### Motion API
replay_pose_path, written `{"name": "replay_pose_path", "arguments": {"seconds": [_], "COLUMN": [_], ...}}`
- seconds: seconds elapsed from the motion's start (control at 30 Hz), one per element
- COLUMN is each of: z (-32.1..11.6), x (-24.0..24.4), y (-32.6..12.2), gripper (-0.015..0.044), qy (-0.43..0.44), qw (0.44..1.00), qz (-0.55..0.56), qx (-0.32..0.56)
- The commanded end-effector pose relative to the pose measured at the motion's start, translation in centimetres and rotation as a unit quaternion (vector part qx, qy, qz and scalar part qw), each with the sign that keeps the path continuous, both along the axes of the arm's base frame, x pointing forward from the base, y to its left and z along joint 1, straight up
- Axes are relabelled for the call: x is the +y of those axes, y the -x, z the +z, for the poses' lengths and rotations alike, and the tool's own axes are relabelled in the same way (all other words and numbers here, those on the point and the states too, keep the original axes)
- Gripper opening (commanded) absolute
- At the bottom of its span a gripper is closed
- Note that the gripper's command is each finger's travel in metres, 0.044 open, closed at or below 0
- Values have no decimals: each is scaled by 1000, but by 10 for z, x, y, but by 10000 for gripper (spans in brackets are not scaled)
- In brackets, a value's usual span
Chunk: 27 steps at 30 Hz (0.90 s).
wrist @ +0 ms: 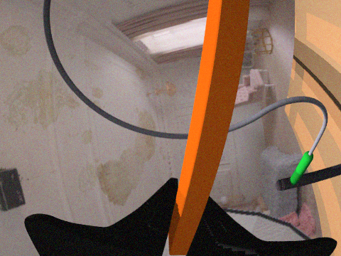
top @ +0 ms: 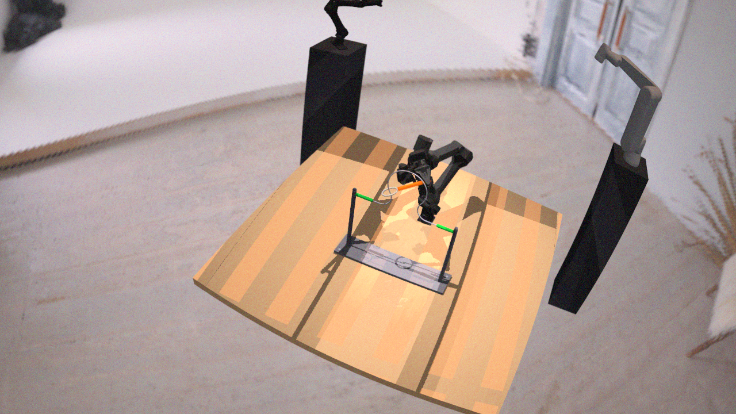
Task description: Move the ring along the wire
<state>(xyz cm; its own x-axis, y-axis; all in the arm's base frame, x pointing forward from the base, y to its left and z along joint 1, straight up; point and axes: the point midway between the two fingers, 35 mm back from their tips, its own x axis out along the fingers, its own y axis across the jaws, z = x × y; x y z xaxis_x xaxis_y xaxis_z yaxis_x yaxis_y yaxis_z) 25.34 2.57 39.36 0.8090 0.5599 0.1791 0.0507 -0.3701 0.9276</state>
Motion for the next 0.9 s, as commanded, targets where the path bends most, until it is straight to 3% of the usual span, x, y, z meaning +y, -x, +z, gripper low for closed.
{"name": "replay_pose_path", "arguments": {"seconds": [0.0,0.87], "z": [4,0], "x": [-2,-2], "y": [-1,-1], "gripper": [-150,-150], "qy": [-3,134], "qw": [1000,991], "qz": [3,6], "qx": [4,13]}}
